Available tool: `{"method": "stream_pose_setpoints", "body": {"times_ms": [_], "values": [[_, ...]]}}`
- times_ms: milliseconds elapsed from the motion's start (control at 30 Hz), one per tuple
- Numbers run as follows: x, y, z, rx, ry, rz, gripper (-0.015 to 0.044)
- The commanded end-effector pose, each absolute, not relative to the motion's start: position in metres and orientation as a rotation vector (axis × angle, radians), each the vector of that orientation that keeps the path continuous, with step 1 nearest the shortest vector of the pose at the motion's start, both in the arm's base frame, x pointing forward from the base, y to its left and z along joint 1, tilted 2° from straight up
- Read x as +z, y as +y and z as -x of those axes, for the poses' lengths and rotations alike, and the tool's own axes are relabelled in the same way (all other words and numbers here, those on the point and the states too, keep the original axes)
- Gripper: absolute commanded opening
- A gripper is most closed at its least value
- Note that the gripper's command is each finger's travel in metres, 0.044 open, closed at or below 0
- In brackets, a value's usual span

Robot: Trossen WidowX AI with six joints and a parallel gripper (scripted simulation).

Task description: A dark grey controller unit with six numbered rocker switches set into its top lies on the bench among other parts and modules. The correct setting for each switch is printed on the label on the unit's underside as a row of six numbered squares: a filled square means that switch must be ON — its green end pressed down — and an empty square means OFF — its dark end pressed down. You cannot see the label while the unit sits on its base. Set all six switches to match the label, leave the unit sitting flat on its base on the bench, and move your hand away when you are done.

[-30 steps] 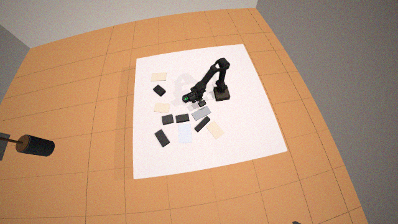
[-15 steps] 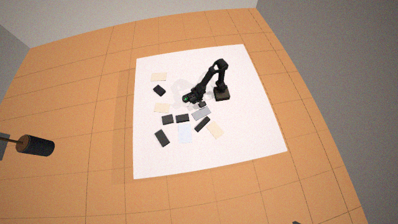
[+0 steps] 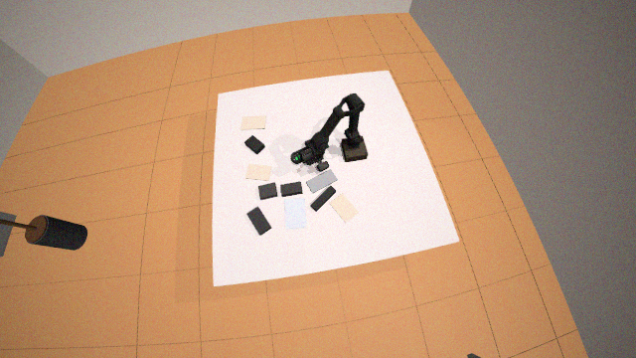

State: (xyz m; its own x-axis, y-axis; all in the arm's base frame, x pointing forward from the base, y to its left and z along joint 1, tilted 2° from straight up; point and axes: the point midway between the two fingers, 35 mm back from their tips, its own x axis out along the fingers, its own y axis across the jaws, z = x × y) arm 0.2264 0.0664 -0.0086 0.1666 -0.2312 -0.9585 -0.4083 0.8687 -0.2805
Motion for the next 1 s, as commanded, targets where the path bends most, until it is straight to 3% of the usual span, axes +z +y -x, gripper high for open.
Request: {"method": "stream_pose_setpoints", "body": {"times_ms": [0, 967], "values": [[-0.009, 0.064, -0.227, 0.135, 1.419, 0.554, 0.0], [-0.009, 0.047, -0.237, 0.133, 1.418, 0.555, 0.0]]}}
